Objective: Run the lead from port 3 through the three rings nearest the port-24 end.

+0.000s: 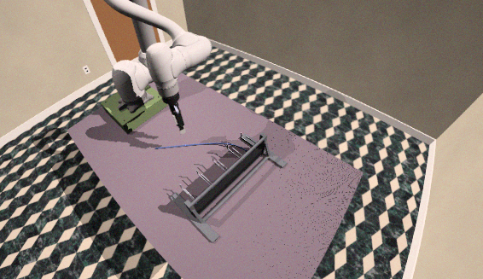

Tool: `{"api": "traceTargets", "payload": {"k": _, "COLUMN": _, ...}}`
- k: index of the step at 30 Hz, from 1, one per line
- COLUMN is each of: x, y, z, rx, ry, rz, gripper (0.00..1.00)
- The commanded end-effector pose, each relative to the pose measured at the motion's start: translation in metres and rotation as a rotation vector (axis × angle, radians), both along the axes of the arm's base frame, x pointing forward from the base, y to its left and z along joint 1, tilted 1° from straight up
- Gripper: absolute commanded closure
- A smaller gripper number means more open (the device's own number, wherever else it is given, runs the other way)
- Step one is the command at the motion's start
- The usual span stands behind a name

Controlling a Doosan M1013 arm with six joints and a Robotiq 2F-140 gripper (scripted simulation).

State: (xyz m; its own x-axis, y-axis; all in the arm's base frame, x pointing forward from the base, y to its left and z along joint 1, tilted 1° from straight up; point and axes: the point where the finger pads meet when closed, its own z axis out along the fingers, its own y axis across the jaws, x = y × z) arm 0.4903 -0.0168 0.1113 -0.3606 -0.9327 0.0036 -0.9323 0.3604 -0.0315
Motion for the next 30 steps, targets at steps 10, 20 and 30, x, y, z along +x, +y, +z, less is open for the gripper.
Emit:
{"api": "traceTargets", "payload": {"k": 10, "x": 0.0000, "y": -0.0001, "z": 0.0001, "rx": 0.000, "ry": 0.000, "rz": 0.000, "gripper": 1.00}}
{"api": "traceTargets", "payload": {"k": 20, "x": 0.0000, "y": -0.0001, "z": 0.0001, "rx": 0.000, "ry": 0.000, "rz": 0.000, "gripper": 1.00}}
{"api": "traceTargets", "payload": {"k": 30, "x": -0.0070, "y": -0.0052, "z": -0.0004, "rx": 0.009, "ry": 0.000, "rz": -0.173, "gripper": 1.00}}
